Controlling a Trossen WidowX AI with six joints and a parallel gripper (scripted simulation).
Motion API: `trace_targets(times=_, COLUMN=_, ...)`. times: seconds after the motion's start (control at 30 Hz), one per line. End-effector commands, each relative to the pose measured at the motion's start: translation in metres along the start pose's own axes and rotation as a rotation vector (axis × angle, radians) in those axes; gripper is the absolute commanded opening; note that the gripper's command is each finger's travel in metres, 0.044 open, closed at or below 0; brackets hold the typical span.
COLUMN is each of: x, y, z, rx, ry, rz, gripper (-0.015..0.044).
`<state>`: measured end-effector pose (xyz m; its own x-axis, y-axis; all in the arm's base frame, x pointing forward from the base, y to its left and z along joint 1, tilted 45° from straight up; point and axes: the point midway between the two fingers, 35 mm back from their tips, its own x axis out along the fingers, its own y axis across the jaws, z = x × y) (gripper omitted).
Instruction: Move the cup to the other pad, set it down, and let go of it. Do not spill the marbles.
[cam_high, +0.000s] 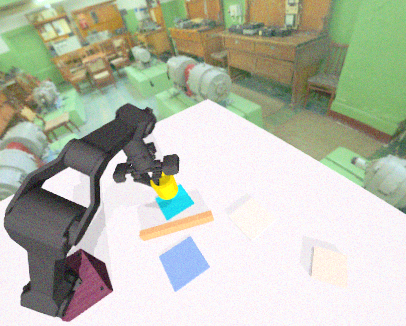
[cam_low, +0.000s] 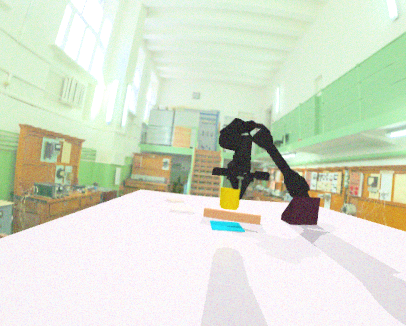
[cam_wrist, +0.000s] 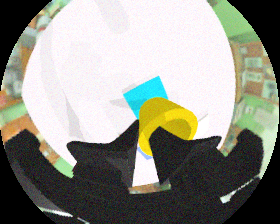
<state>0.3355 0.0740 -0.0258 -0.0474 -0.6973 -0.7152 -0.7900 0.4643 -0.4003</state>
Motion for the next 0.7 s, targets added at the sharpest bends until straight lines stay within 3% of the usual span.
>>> trace_targets(times=0.0, x=0.001, y=0.001, z=0.004, rx=0.003, ry=0.000, rz=0.005, gripper=0.0000)
trace_targets(times=0.67, x=0.031, y=0.001, z=0.005, rx=0.004, ry=0.000, rz=0.005, gripper=0.0000)
